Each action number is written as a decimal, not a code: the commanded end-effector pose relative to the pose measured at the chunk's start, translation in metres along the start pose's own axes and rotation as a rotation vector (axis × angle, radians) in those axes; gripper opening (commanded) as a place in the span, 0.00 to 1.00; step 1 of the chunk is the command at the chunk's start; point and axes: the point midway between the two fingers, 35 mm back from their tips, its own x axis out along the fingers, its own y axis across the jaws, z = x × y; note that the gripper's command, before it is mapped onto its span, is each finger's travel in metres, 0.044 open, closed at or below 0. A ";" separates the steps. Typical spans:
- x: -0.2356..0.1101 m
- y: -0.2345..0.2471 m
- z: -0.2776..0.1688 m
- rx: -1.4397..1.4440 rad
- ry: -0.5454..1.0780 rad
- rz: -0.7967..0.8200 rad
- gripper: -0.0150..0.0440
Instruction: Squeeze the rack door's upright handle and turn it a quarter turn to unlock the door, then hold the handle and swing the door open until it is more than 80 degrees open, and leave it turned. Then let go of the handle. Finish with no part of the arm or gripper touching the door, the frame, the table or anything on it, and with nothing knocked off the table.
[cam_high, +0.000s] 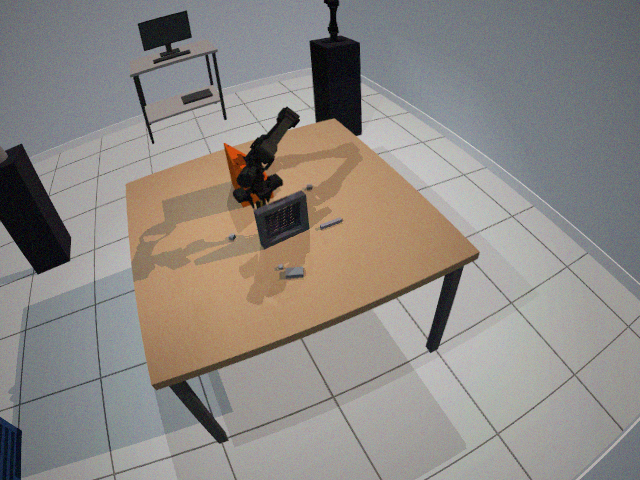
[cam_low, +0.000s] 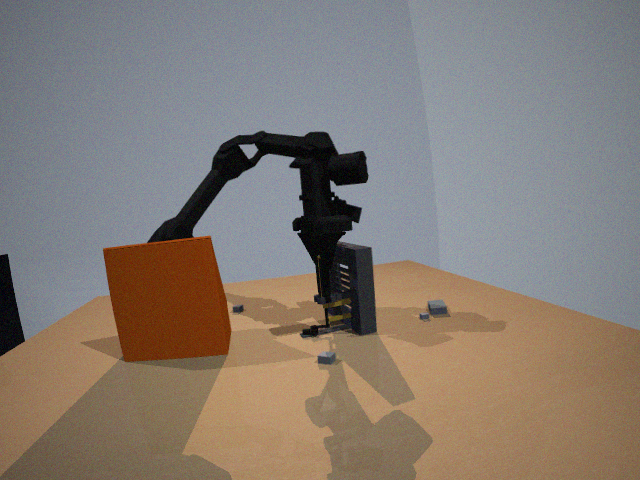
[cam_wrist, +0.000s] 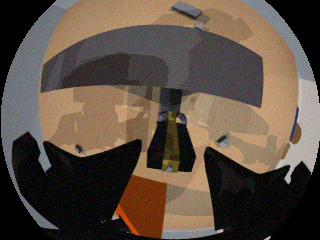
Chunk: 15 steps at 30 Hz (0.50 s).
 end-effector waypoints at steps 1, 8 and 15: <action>0.007 0.001 -0.001 0.007 -0.002 0.005 0.74; 0.019 0.002 -0.001 0.008 -0.003 0.007 0.74; 0.026 0.003 -0.002 0.008 -0.003 0.009 0.70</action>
